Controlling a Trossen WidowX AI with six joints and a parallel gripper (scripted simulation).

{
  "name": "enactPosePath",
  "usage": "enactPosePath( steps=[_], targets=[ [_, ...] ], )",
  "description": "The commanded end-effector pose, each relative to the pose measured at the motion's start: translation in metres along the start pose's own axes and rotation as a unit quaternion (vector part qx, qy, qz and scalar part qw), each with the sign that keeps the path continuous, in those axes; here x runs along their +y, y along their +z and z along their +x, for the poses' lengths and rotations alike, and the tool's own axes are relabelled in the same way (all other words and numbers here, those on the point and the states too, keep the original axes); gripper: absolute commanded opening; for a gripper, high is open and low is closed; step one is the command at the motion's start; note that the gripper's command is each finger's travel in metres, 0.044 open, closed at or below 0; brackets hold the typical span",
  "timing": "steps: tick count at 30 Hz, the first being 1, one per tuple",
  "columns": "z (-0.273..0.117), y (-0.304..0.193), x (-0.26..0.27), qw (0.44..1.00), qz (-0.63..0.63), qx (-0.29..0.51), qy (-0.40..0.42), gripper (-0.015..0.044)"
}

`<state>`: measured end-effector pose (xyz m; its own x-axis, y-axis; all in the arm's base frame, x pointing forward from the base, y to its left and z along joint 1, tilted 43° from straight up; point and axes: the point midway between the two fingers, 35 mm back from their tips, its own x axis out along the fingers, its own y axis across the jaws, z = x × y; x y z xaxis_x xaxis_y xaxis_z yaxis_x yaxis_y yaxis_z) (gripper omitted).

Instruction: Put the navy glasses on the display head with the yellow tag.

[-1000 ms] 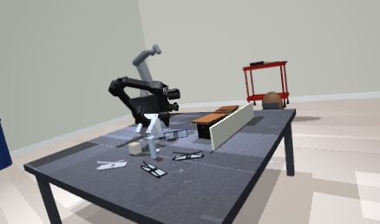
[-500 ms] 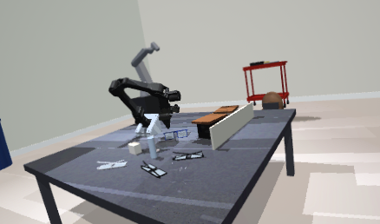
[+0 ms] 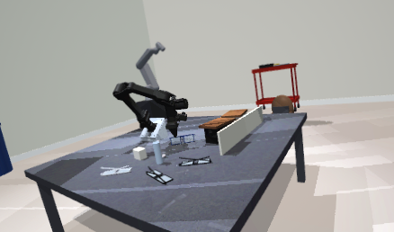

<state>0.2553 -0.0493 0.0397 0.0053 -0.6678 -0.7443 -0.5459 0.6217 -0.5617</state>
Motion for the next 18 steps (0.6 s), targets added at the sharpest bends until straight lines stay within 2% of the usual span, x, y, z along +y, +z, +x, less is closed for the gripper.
enactPosePath(
  steps=[1, 18],
  targets=[
    [0.008, -0.002, 0.0, 1.0, -0.004, 0.004, -0.001, 0.012],
    [0.025, -0.004, -0.001, 1.0, -0.004, 0.006, -0.002, 0.012]
  ],
)
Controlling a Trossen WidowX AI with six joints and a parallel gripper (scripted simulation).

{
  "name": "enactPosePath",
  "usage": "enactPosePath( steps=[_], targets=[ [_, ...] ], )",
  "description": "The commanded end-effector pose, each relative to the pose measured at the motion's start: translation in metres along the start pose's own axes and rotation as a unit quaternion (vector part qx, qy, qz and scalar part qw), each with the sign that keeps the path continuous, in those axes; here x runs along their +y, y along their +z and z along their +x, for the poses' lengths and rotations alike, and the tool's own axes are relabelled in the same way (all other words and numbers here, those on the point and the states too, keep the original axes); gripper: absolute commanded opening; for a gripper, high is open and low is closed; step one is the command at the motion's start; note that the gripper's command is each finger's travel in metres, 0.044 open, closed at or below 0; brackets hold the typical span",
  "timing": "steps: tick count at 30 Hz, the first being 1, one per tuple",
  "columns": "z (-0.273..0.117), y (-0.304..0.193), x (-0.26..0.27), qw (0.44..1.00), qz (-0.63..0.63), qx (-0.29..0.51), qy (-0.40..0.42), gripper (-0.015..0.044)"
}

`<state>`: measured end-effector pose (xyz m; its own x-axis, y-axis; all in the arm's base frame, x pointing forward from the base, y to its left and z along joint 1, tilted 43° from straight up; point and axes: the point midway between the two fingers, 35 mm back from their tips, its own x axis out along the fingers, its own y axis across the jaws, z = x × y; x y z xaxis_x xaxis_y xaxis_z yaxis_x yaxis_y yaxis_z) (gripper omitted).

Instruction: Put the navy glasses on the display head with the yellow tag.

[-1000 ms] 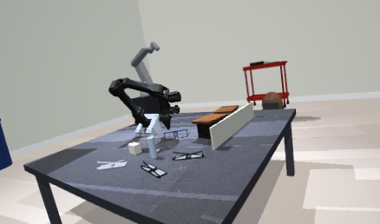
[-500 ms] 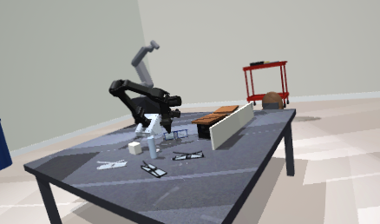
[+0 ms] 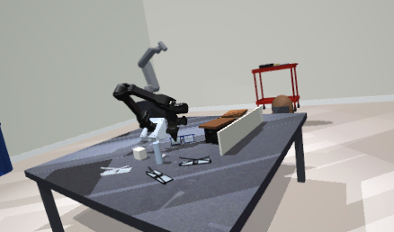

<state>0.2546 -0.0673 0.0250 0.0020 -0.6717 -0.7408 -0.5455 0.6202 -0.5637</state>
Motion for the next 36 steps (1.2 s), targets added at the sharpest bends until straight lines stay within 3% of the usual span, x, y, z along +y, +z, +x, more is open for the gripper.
enactPosePath(
  steps=[1, 7, 25, 36],
  targets=[
    [0.002, -0.002, 0.002, 1.0, -0.004, 0.003, -0.001, 0.012],
    [0.002, -0.002, 0.006, 1.0, -0.004, 0.003, -0.001, 0.012],
    [0.001, 0.0, 0.003, 1.0, -0.004, 0.001, 0.0, 0.0],
    [-0.017, 0.003, 0.003, 1.0, -0.005, -0.001, 0.002, 0.0]
  ],
)
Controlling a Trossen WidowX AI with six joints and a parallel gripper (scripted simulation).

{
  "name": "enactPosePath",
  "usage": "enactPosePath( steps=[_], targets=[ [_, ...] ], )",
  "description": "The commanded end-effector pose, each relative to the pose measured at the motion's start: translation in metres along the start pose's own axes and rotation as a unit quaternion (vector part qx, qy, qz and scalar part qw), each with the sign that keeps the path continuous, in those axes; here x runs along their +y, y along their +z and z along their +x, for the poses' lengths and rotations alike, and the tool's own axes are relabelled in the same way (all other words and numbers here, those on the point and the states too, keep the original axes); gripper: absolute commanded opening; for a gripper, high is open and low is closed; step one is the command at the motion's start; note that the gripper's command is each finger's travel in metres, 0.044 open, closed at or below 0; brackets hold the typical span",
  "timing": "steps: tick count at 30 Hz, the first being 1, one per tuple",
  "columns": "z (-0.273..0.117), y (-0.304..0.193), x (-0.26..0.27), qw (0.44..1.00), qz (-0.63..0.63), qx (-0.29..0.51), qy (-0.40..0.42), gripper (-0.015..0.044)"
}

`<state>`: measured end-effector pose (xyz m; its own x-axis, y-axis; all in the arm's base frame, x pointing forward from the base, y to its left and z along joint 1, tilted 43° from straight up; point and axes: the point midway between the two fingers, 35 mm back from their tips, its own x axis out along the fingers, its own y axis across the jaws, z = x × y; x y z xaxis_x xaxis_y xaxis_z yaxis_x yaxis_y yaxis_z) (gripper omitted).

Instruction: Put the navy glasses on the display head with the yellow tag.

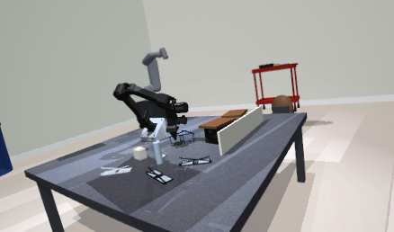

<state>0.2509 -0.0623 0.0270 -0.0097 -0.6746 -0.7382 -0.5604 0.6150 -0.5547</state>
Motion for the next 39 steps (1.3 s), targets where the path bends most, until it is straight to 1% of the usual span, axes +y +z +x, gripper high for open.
enactPosePath(
  steps=[1, 15, 23, 31, 39],
  targets=[
    [-0.018, 0.005, -0.001, 1.0, 0.004, -0.007, 0.001, 0.0],
    [-0.095, 0.005, 0.0, 1.0, 0.004, -0.004, 0.0, 0.0],
    [-0.096, 0.002, -0.009, 0.999, 0.031, -0.006, 0.003, 0.0],
    [-0.095, -0.017, -0.049, 0.989, 0.145, -0.01, 0.013, 0.0],
    [-0.094, -0.046, -0.089, 0.965, 0.263, -0.012, 0.016, 0.0]
  ],
)
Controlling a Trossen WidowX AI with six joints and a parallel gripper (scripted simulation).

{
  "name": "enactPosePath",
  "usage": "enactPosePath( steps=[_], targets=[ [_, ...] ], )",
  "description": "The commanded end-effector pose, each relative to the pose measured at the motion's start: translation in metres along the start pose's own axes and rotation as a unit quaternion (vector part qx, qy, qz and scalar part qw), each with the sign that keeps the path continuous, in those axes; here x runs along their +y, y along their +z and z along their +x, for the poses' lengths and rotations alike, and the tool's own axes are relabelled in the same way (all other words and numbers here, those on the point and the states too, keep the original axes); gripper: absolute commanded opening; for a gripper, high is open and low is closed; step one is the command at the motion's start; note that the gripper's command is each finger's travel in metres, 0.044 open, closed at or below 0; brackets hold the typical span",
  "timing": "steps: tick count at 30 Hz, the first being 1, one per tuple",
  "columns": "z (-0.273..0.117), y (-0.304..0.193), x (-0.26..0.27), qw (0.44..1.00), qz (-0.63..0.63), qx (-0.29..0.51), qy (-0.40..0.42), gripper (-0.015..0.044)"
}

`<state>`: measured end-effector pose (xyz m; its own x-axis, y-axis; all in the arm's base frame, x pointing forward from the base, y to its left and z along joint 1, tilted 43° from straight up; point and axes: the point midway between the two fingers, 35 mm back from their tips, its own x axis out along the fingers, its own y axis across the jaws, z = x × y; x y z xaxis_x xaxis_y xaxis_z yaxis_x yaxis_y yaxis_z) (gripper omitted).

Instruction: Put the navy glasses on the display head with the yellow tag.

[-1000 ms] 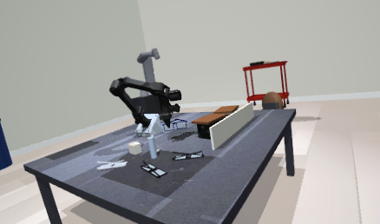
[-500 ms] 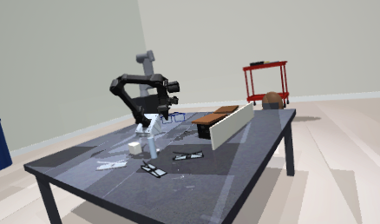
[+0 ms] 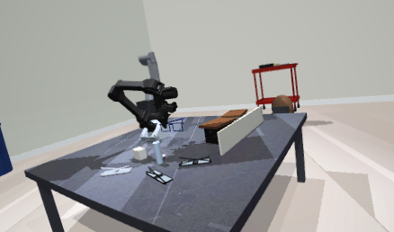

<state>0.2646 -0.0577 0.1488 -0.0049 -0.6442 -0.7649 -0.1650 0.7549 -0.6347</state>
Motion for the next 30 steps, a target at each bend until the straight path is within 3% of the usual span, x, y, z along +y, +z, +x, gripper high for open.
enactPosePath(
  steps=[1, 17, 30],
  targets=[
    [-0.002, -0.006, -0.026, 0.998, 0.066, -0.003, -0.002, 0.0],
    [-0.009, -0.056, -0.116, 0.954, 0.3, -0.005, -0.022, 0.0],
    [0.009, -0.057, -0.121, 0.951, 0.309, -0.006, -0.023, 0.0]
  ],
)
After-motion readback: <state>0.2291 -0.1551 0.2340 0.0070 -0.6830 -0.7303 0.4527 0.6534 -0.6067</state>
